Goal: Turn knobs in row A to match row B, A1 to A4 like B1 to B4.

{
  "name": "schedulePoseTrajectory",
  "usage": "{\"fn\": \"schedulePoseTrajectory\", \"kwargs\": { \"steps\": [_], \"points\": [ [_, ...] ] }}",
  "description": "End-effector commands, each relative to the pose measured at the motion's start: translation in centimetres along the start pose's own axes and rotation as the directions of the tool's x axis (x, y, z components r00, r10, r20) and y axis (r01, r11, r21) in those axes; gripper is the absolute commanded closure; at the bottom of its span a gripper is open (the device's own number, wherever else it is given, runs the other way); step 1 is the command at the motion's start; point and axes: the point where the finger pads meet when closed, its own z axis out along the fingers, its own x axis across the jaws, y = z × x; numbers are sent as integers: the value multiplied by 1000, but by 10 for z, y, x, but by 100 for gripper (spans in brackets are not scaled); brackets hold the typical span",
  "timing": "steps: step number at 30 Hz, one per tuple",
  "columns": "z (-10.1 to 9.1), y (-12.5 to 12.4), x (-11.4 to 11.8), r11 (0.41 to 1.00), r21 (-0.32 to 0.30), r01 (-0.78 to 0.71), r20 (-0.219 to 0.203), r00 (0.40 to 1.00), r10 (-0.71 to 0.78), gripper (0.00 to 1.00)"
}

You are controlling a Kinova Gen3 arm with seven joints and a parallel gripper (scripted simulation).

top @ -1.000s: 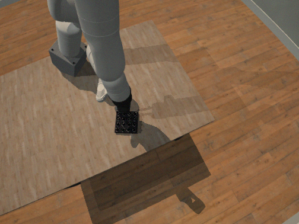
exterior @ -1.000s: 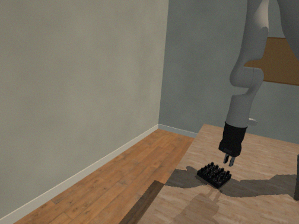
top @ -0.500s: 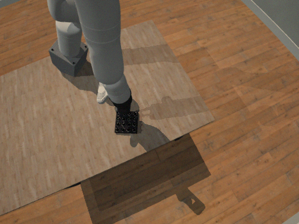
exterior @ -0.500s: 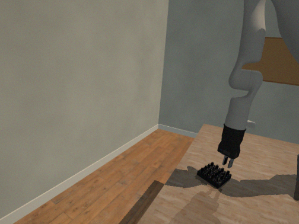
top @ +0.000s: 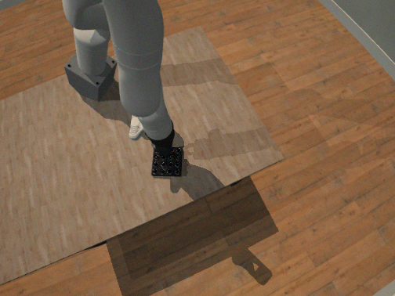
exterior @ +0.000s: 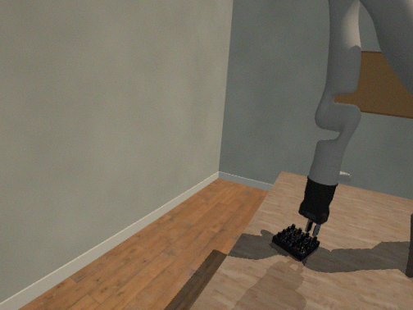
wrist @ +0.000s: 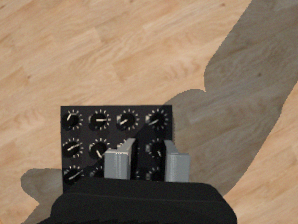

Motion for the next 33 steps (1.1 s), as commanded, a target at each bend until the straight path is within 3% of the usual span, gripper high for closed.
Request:
{"fn": "schedulePoseTrajectory", "kwargs": {
  "steps": [1,33],
  "points": [
    [6,1,7,1000,0,11,-10,1000,-11,54],
    [16,1,7,1000,0,11,-10,1000,-11,54]
  ]
}}
